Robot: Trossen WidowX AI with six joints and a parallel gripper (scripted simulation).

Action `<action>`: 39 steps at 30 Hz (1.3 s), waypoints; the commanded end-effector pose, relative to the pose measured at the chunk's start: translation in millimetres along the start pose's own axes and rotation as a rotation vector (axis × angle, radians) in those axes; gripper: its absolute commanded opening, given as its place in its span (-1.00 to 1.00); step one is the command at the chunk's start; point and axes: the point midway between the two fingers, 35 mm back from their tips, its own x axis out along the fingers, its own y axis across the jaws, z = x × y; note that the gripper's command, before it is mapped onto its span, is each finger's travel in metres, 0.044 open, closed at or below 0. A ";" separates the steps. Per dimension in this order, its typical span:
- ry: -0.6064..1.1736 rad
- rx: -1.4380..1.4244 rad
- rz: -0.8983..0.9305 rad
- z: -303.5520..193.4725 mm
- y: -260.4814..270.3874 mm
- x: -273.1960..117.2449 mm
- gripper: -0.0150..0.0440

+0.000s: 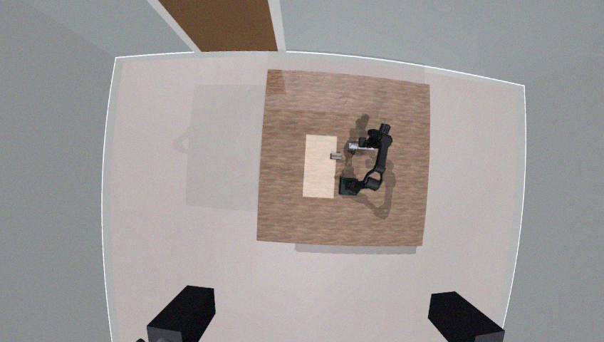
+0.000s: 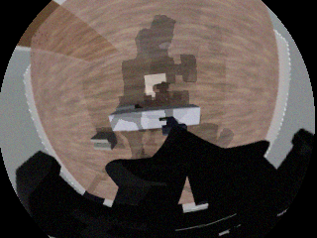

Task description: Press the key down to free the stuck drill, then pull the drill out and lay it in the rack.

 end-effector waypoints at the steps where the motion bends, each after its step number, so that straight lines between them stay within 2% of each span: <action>1: 0.036 -0.002 0.007 -7.4 0.4 11.5 -0.49; 39: 0.036 -0.002 0.007 -10.8 0.4 26.2 -0.49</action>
